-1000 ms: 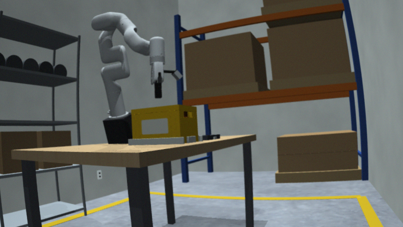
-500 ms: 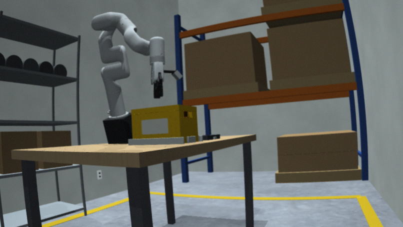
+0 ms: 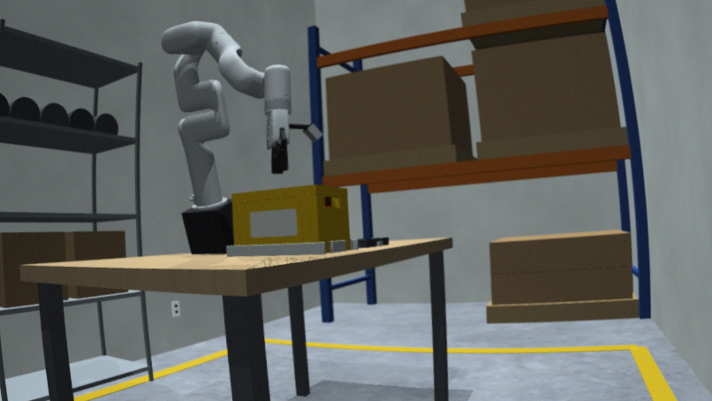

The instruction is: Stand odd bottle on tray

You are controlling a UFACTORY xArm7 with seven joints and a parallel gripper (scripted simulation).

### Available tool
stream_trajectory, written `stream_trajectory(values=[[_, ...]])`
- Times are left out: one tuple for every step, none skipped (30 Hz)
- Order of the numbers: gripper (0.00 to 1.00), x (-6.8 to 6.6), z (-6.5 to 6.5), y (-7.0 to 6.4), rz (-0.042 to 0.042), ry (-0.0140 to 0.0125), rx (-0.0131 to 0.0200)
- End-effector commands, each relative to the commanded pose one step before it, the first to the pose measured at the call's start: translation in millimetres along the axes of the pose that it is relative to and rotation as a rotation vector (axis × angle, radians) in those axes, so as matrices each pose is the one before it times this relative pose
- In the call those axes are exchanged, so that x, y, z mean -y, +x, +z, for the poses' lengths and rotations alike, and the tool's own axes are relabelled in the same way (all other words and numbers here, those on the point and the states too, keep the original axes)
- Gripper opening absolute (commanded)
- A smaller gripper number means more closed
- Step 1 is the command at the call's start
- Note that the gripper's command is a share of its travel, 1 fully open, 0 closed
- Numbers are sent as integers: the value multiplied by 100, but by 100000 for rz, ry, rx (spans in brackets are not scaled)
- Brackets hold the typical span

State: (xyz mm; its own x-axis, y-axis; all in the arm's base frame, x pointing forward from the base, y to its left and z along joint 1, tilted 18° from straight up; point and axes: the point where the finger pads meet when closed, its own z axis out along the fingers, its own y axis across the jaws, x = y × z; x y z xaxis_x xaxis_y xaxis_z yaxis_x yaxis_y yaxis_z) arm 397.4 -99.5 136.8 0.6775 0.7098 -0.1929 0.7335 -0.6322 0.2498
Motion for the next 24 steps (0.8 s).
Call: stream_trajectory(values=[[65,-112,-127,83,-24,-340,-180],[65,0,0,0,0,0,0],[65,0,0,0,0,0,0],[65,0,0,0,0,0,0],[65,0,0,0,0,0,0],[65,0,0,0,0,0,0],[65,0,0,0,0,0,0],[65,0,0,0,0,0,0],[65,0,0,0,0,0,0],[65,0,0,0,0,0,0],[65,0,0,0,0,0,0],[65,0,0,0,0,0,0],[65,0,1,0,0,0,0],[65,0,3,0,0,0,0],[65,0,0,0,0,0,0],[65,0,0,0,0,0,0],[65,0,7,0,0,0,0],[65,0,10,1,0,0,0],[65,0,15,1,0,-1,0],[65,0,20,1,0,-1,0],[65,0,26,2,0,-1,0],[65,0,32,2,1,-1,0],[65,0,38,3,1,-1,1],[65,0,45,3,1,-1,1]])
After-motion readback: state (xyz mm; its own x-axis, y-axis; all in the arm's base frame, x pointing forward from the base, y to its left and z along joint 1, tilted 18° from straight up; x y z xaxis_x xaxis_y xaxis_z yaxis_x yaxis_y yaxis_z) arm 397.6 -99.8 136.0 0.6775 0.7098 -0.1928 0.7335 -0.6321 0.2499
